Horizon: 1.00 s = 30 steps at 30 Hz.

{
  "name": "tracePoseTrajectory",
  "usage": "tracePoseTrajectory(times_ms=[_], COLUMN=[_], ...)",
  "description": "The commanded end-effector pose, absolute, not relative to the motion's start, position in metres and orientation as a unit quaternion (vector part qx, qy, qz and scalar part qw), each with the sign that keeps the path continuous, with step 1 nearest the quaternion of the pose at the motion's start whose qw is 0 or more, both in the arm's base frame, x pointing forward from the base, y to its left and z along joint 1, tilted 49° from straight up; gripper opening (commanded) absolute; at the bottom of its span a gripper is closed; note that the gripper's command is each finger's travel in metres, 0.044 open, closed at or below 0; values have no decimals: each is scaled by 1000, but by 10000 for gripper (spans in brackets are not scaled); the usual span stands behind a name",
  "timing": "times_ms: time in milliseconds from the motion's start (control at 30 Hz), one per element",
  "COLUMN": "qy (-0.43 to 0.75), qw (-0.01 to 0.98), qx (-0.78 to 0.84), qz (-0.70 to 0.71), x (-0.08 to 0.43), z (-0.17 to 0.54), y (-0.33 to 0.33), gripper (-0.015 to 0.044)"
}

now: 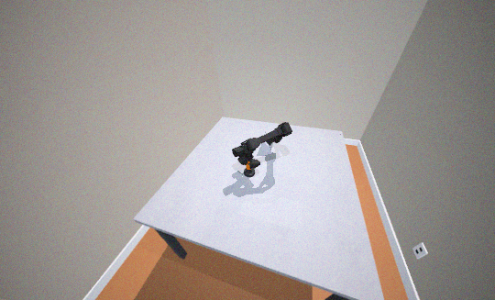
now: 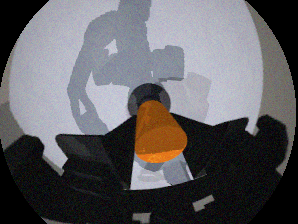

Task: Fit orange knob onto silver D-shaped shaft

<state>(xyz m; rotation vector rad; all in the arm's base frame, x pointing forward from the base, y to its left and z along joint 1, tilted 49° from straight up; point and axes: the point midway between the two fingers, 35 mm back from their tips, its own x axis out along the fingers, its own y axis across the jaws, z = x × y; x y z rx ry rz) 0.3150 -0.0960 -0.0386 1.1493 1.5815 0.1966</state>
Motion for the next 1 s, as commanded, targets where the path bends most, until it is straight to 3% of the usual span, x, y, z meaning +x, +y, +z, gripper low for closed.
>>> tracePoseTrajectory(times_ms=[0,567,967], qy=[669,669,674], qw=[555,555,501], qx=[488,488,543], qz=[82,82,12], x=[315,311,314], z=[-39,-36,-37], y=[-96,-98,-98], gripper=[0,0,0])
